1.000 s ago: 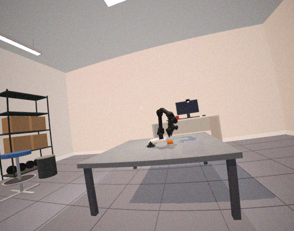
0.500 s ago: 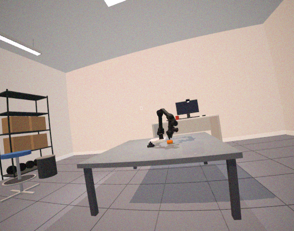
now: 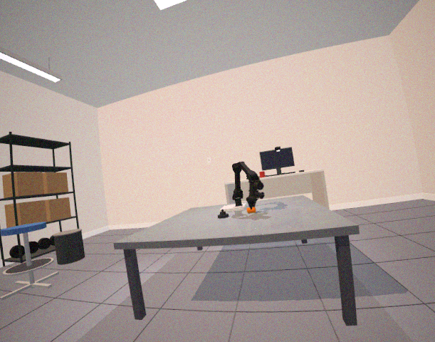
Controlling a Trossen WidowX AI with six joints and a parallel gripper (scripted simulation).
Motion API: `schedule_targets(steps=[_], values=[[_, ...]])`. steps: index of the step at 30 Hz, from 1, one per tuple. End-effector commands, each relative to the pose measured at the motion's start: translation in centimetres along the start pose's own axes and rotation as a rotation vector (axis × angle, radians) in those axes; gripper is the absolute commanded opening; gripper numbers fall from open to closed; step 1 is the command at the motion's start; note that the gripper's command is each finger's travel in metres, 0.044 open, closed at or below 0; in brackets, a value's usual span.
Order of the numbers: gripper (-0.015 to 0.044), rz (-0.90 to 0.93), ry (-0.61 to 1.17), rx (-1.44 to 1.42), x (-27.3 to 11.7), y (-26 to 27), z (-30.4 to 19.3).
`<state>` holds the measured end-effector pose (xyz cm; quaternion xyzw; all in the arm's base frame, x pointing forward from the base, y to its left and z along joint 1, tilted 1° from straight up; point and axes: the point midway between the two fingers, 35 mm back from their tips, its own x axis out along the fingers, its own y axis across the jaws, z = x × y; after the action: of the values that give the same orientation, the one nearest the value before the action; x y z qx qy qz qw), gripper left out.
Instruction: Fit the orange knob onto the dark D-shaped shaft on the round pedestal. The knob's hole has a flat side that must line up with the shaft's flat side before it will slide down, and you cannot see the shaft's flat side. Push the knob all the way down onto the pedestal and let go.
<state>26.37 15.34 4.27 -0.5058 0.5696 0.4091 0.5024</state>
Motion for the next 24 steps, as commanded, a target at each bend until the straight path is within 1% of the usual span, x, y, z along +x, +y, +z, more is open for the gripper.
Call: schedule_targets(steps=[1,10,17,18,24], values=[[0.044,0.006,0.012,-0.005,1.0,0.2,-0.1],[0.044,0.006,0.012,-0.005,2.2,0.2,0.0],[0.0256,0.006,0.012,-0.005,2.2,0.2,0.0],[0.024,0.006,0.012,-0.005,2.2,0.2,0.0],[0.024,0.006,0.012,-0.005,2.2,0.2,0.0]])
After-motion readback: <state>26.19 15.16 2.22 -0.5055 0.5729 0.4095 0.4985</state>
